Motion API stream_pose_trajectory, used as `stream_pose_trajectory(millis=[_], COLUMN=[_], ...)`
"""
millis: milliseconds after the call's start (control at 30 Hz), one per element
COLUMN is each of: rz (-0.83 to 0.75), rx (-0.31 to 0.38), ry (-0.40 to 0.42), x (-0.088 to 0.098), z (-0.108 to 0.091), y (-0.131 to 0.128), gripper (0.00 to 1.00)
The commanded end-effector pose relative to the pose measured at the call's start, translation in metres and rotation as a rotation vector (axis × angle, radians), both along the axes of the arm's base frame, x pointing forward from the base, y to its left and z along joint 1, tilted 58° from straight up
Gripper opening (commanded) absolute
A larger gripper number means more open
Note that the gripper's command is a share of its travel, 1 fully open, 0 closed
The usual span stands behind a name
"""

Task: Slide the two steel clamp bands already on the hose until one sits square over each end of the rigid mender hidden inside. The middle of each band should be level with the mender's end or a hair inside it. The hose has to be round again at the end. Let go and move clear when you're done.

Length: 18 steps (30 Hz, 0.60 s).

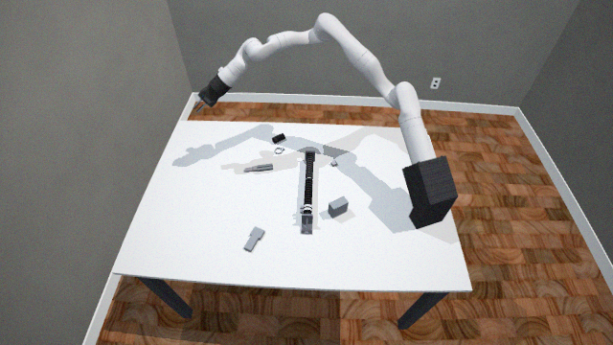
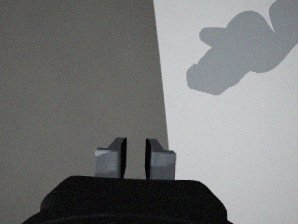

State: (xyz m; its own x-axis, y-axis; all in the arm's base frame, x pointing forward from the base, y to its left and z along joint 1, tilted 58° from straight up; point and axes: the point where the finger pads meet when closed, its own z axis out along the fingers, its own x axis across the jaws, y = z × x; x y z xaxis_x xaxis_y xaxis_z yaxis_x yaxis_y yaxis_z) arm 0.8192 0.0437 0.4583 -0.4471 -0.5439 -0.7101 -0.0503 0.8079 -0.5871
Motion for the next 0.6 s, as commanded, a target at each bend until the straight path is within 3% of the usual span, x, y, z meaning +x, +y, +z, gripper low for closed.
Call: stream_pose_trajectory(millis=[0,33,100,133,167,267,400,567], rz=[-0.029,-0.048,-0.048,-0.07,-0.093,-0.177,-0.177,-0.277], rx=[0.028,0.039,0.039,0.049,0.058,0.076,0.076,0.074], ry=[0.089,0.115,0.115,0.143,0.172,0.262,0.262,0.347], x=[-0.007,-0.011,-0.011,-0.019,-0.024,-0.038,-0.053,-0.08], z=[-0.066,-0.077,-0.077,-0.112,-0.126,-0.147,-0.194,-0.237], y=[0.023,0.024,0.024,0.033,0.034,0.034,0.043,0.046], gripper=[0.0,0.0,0.0,0.0,0.0,0.0,0.0,0.0])
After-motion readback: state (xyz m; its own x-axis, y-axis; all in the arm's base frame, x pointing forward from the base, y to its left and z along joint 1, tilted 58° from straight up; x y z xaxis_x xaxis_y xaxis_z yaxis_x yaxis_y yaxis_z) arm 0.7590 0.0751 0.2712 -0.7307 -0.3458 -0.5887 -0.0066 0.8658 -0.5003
